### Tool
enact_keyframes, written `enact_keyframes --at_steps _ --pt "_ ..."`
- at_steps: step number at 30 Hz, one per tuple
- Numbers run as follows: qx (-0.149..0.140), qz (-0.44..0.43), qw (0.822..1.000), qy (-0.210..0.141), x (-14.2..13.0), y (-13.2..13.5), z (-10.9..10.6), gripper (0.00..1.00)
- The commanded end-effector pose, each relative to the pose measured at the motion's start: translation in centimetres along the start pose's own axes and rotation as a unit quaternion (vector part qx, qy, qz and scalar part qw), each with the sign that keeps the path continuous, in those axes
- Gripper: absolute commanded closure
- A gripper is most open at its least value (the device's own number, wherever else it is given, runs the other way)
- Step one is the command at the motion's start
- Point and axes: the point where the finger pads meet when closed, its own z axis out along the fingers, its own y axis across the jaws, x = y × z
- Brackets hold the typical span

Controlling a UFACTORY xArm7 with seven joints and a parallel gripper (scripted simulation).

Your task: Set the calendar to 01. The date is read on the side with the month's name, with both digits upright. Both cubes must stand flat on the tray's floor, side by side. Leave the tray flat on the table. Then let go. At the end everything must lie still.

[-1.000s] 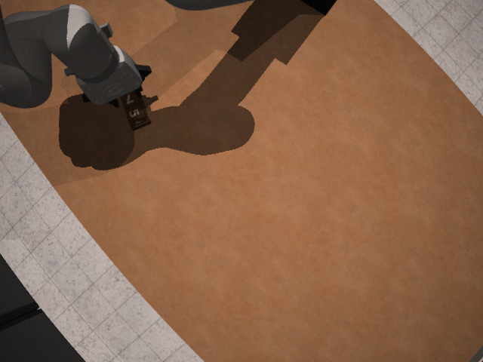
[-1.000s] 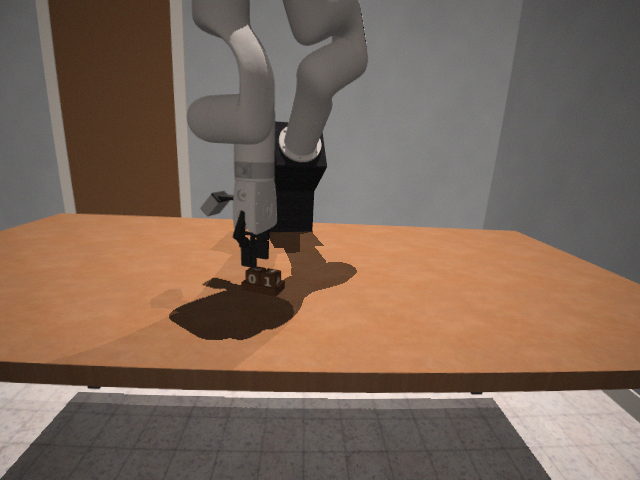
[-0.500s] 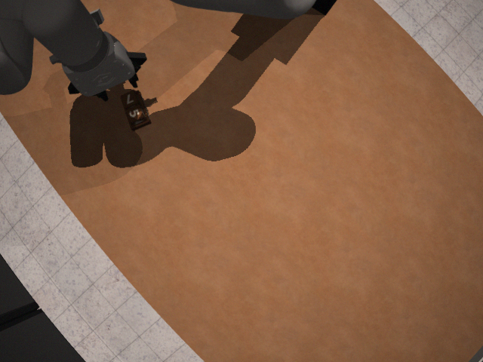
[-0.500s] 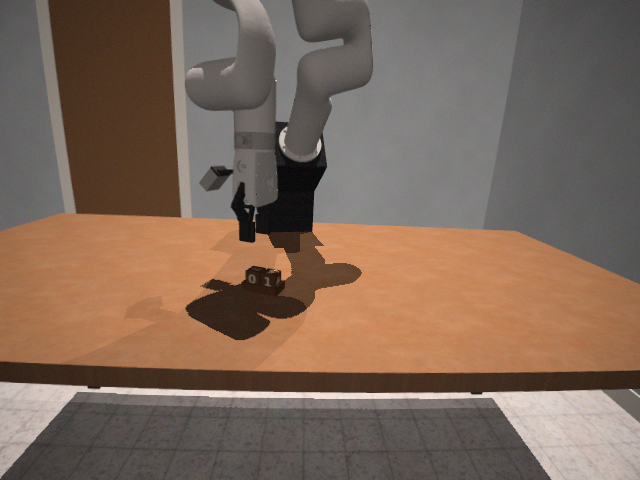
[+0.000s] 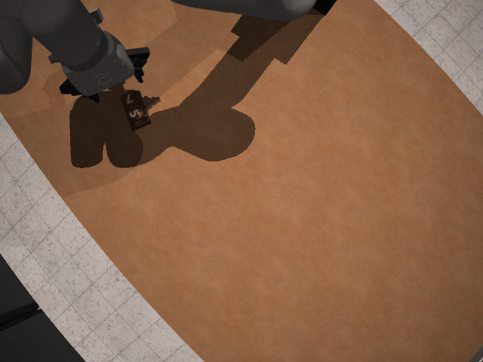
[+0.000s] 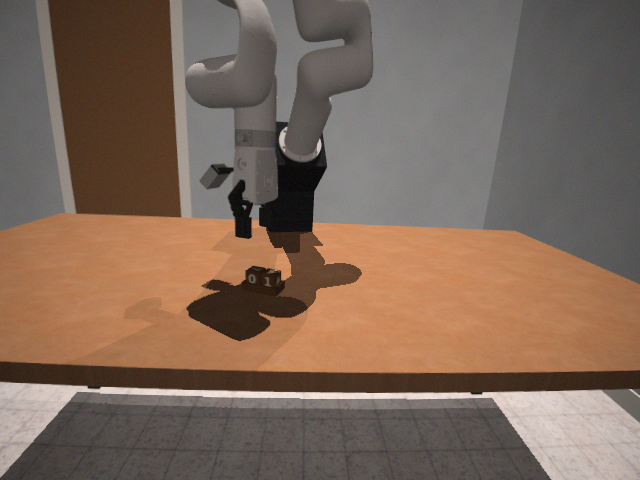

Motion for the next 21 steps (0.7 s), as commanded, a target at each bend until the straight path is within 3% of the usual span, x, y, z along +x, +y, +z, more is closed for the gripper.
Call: enact_keyframes --at_steps 1,12,21 --pt "0.001 0.0 1.0 0.0 0.0 -0.1 0.0 0.0" --pt "0.001 0.0 1.0 0.0 0.0 -0.1 -0.5 0.0" --pt "0.001 0.0 1.0 0.0 0.0 -0.1 -3.6 0.0"
